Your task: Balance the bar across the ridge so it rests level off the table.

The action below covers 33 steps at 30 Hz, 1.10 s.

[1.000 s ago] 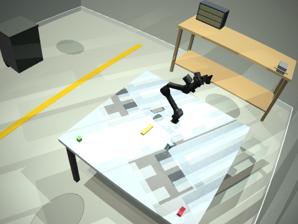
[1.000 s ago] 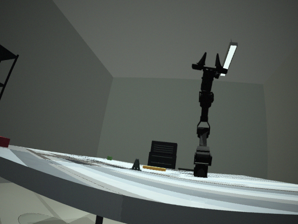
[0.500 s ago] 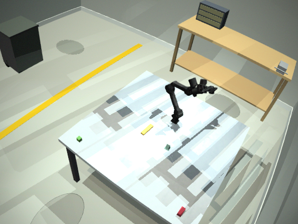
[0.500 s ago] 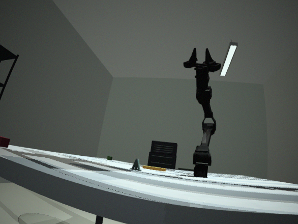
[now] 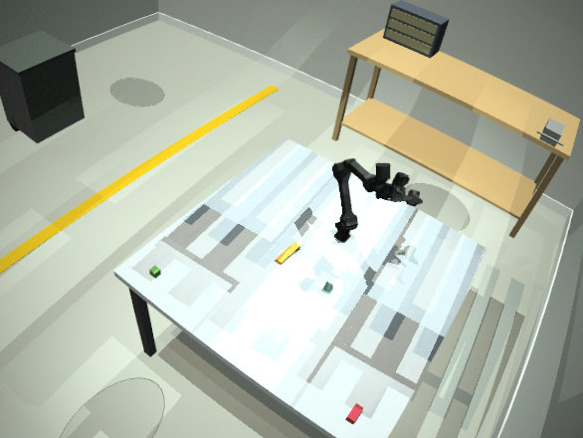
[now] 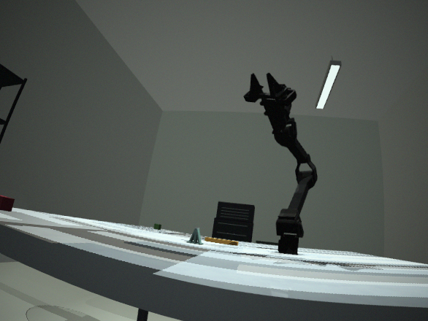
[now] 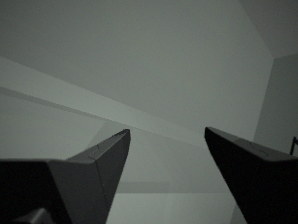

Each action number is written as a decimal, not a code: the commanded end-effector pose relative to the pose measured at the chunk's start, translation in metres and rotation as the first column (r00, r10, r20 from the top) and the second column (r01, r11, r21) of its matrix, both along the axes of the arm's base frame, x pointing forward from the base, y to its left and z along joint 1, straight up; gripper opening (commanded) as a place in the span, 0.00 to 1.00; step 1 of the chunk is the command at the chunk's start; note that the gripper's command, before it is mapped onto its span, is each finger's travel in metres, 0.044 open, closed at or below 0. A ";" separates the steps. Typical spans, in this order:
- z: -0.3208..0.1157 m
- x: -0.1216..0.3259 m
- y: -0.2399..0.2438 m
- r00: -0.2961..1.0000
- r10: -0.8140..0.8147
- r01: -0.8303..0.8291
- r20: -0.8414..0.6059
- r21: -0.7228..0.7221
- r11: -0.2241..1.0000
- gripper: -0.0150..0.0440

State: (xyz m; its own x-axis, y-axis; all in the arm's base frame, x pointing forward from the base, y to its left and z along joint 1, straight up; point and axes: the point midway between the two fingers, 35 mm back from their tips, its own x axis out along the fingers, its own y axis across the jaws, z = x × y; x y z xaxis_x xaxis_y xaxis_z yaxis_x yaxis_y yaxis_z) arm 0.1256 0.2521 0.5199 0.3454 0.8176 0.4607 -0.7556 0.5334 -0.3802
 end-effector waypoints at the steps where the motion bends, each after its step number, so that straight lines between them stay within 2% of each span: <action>1: -0.015 0.025 0.006 0.997 -0.070 0.068 -0.039 -0.068 0.995 0.79; 17: -0.084 0.122 -0.002 0.922 -0.343 0.269 -0.181 -0.338 0.902 0.79; 33: -0.157 0.203 -0.054 0.741 -0.597 0.364 -0.308 -0.563 0.742 0.79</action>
State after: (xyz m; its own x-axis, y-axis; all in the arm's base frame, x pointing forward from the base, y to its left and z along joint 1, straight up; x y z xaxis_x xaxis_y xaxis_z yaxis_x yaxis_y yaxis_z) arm 0.3140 0.2104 0.3767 0.7936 0.5877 -0.1575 -0.6000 0.7131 -0.3625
